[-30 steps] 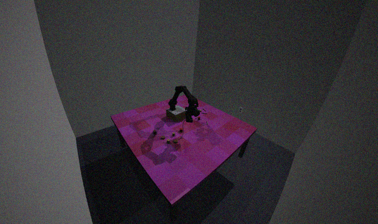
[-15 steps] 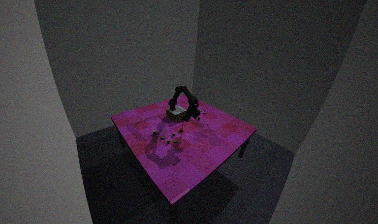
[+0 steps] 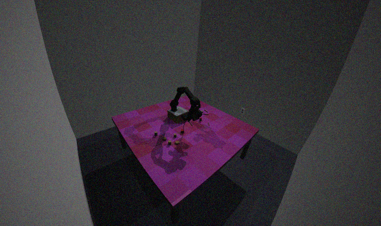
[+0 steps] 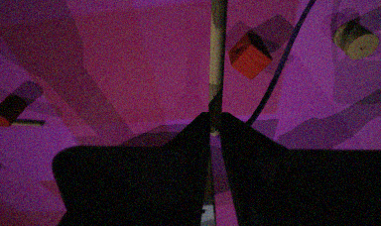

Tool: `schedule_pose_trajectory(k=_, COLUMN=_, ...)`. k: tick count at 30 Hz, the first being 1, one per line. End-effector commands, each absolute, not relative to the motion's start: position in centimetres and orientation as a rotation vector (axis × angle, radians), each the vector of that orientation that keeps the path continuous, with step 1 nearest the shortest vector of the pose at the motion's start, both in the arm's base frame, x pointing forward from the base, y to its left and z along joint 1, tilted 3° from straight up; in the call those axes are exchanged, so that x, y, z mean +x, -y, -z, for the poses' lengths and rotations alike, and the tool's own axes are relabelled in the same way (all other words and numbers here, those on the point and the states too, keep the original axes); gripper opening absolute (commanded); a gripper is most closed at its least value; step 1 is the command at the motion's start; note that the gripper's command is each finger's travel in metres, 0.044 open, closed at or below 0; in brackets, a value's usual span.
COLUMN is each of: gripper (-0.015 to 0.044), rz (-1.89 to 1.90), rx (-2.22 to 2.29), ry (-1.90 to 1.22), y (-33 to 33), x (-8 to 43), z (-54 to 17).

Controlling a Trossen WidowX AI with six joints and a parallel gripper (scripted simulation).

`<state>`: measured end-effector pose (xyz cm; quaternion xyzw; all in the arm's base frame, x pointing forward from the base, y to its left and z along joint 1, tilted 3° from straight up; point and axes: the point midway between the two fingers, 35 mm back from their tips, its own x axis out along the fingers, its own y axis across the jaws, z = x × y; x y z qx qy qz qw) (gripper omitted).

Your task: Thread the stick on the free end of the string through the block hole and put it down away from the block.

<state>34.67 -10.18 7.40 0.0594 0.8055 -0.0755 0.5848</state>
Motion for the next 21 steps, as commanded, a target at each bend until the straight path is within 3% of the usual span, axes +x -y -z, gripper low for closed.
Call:
schedule_pose_trajectory(k=1, gripper=0.0, rz=0.31, rx=0.228, ry=-1.872, y=10.19, x=34.68, z=-7.33)
schedule_pose_trajectory(k=21, gripper=0.0, rz=0.96, rx=0.68, ry=-1.699, y=10.11, x=34.96, z=-7.33)
